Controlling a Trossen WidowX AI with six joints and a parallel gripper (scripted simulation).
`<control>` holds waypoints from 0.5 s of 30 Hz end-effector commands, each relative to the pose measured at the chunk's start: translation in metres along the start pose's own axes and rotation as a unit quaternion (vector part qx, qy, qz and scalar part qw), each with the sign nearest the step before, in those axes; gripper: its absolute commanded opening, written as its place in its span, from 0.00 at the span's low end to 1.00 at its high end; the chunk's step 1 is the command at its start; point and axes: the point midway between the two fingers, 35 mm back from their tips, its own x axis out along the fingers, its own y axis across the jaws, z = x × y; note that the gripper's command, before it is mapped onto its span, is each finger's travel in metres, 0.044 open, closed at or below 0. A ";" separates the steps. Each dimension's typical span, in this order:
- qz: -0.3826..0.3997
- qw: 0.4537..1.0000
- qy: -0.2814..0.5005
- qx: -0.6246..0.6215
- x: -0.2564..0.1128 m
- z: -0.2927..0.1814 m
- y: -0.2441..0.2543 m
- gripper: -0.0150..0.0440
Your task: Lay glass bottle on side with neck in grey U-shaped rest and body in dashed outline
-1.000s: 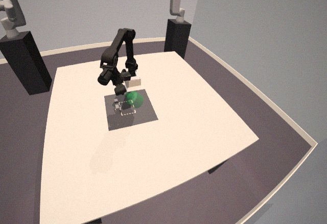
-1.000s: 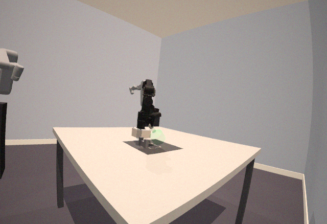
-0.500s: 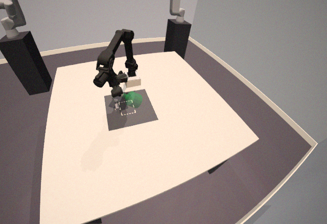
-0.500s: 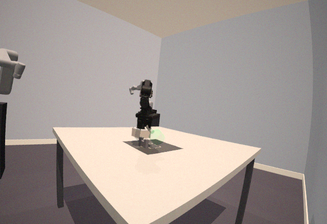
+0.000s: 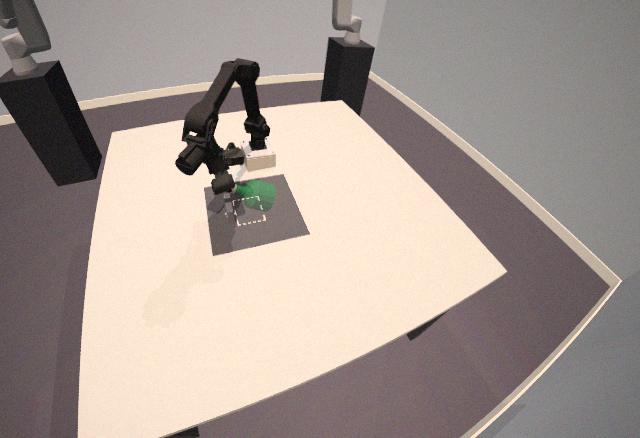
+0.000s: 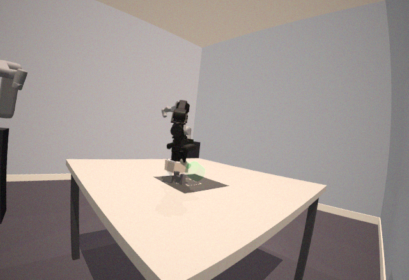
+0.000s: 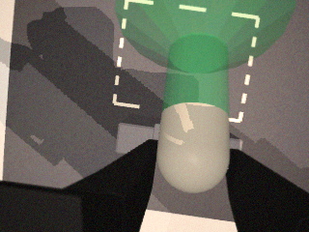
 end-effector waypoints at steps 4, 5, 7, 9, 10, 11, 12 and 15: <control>0.000 1.000 0.000 0.000 0.007 -0.010 0.000 0.47; 0.000 1.000 0.001 0.000 0.007 -0.012 0.000 0.47; -0.001 1.000 0.001 0.001 0.009 -0.014 0.001 0.47; -0.001 1.000 0.001 0.001 0.010 -0.016 0.001 0.47; -0.002 1.000 0.001 0.001 0.011 -0.017 0.001 0.47; -0.002 1.000 0.001 0.002 0.011 -0.018 0.001 0.47; -0.002 1.000 0.001 0.002 0.012 -0.020 0.001 0.47; -0.003 1.000 0.001 0.003 0.014 -0.022 0.001 0.47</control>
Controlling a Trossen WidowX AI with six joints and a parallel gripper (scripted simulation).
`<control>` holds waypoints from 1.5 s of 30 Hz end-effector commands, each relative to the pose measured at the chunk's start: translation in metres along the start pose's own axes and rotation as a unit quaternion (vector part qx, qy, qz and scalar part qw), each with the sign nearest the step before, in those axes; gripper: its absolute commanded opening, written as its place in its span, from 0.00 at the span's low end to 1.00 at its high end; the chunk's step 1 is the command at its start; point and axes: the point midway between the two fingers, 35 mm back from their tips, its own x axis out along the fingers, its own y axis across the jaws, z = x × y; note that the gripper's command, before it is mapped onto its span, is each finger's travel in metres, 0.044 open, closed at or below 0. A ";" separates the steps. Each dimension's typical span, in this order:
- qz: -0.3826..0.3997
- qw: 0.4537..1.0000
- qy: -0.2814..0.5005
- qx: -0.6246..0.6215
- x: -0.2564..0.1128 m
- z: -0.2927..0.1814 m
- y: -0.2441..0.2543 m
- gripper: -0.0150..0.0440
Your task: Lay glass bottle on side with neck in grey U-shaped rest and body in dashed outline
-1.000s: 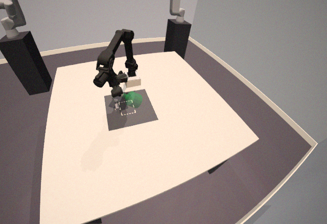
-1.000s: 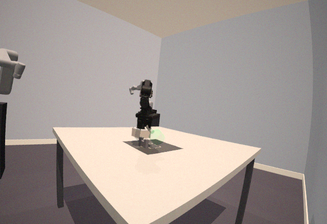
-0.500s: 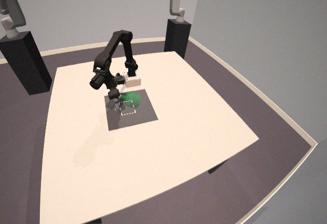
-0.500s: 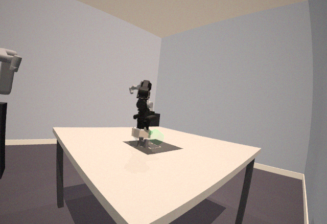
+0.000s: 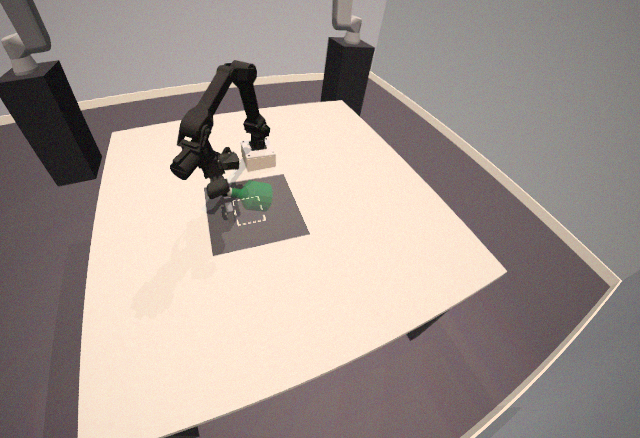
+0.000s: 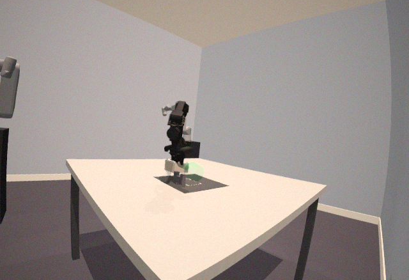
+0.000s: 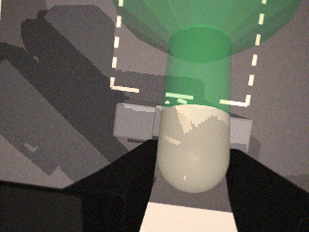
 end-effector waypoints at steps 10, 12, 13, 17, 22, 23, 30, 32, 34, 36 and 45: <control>-0.001 1.000 0.000 0.001 0.008 -0.009 0.001 0.47; -0.001 1.000 0.001 0.001 0.009 -0.010 0.001 0.47; -0.001 1.000 0.001 0.001 0.009 -0.010 0.001 0.47; -0.002 1.000 0.001 0.002 0.011 -0.012 0.001 0.47; -0.003 1.000 0.002 0.004 0.013 -0.015 0.001 0.47; -0.003 1.000 0.002 0.004 0.013 -0.016 0.001 0.47; -0.005 1.000 0.003 0.005 0.016 -0.019 0.002 0.47; -0.005 1.000 0.003 0.006 0.017 -0.020 0.002 0.47; -0.006 1.000 0.003 0.006 0.018 -0.021 0.002 0.47; -0.006 1.000 0.004 0.007 0.019 -0.022 0.002 0.47; -0.008 1.000 0.005 0.009 0.023 -0.026 0.002 0.47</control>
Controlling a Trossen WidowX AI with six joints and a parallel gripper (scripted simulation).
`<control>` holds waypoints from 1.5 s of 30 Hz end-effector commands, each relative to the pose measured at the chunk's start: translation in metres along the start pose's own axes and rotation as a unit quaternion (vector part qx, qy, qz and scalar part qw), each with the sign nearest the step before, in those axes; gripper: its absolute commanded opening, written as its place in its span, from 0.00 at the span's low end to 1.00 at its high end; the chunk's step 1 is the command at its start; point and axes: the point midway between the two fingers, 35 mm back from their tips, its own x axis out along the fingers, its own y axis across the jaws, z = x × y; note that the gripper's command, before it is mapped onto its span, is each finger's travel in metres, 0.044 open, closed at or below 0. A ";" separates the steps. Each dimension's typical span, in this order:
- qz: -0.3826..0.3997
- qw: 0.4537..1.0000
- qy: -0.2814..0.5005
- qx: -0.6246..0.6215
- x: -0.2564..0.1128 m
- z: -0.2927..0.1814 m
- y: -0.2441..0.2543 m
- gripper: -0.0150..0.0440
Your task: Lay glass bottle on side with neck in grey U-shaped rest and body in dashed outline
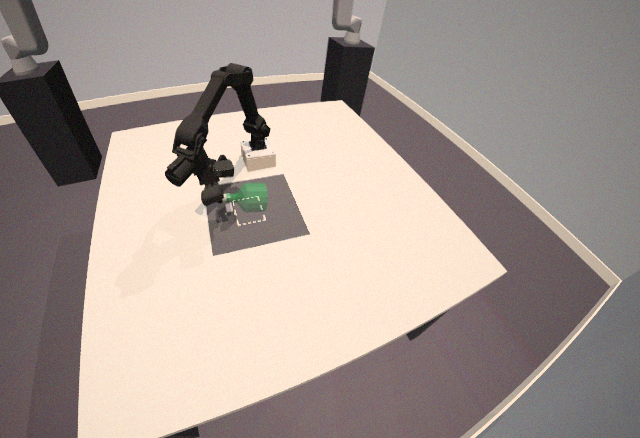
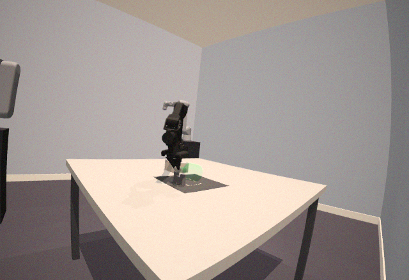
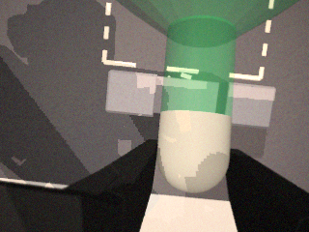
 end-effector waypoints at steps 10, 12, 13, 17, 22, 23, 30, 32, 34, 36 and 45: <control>-0.001 1.000 0.001 0.001 0.009 -0.006 0.001 0.47; -0.001 1.000 0.001 0.001 0.010 -0.007 0.001 0.47; -0.001 1.000 0.002 0.001 0.010 -0.007 0.001 0.47; -0.002 1.000 0.003 0.002 0.012 -0.009 0.001 0.47; -0.003 1.000 0.004 0.003 0.014 -0.010 0.001 0.47; -0.003 1.000 0.004 0.004 0.014 -0.010 0.001 0.47; -0.004 1.000 0.006 0.004 0.015 -0.010 0.002 0.47; -0.005 1.000 0.007 0.004 0.015 -0.010 0.002 0.47; -0.005 1.000 0.007 0.004 0.016 -0.010 0.002 0.47; -0.005 1.000 0.008 0.004 0.016 -0.010 0.002 0.47; -0.006 1.000 0.011 0.003 0.018 -0.010 0.002 0.47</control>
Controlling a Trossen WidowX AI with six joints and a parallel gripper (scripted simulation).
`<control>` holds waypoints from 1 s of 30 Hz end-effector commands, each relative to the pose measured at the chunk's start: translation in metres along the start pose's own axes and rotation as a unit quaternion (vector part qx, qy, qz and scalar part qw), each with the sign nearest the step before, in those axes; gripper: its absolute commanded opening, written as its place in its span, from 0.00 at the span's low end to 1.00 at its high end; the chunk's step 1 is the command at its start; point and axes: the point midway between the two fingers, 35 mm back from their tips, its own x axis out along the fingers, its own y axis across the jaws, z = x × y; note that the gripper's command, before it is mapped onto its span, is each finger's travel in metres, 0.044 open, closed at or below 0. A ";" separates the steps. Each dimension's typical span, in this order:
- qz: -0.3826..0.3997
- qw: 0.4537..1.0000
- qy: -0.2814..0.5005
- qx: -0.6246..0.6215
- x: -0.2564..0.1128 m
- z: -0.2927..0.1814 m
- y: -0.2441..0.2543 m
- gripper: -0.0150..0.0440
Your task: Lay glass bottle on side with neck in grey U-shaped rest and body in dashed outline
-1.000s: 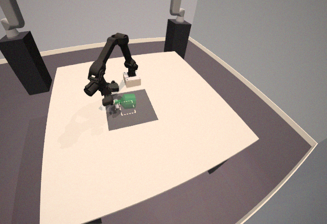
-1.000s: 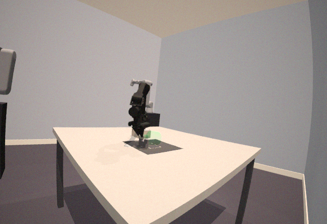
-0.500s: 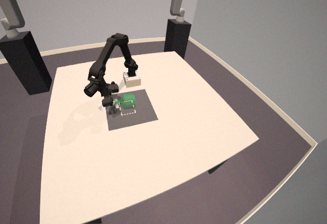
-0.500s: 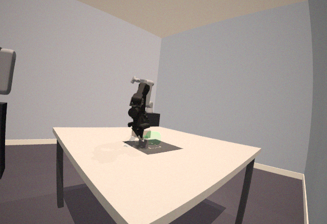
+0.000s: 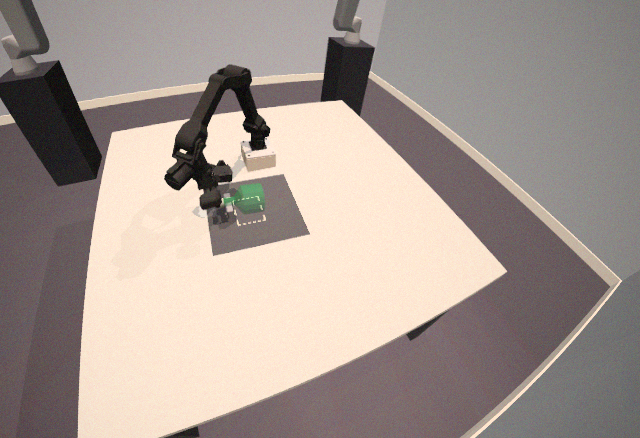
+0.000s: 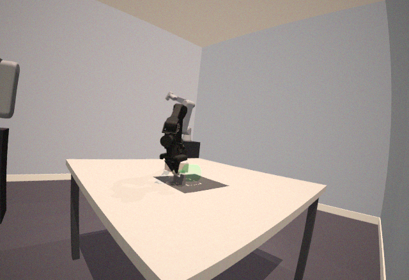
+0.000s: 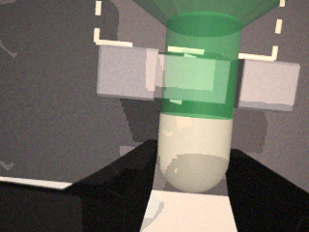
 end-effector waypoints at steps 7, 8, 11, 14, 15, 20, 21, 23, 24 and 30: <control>0.000 1.000 0.000 0.000 0.002 0.003 0.001 0.47; 0.000 1.000 0.001 0.000 0.003 0.003 0.001 0.47; -0.001 1.000 0.002 0.000 0.003 0.003 0.001 0.47; -0.001 1.000 0.003 -0.001 0.004 0.003 0.001 0.47; -0.002 1.000 0.003 -0.001 0.004 0.003 0.001 0.47; -0.002 1.000 0.006 -0.001 0.005 0.003 0.001 0.47; -0.002 1.000 0.006 -0.001 0.005 0.003 0.001 0.47; -0.003 1.000 0.007 -0.001 0.005 0.003 0.001 0.47; -0.003 1.000 0.007 -0.001 0.005 0.003 0.001 0.47; -0.004 1.000 0.010 -0.002 0.006 0.003 0.001 0.47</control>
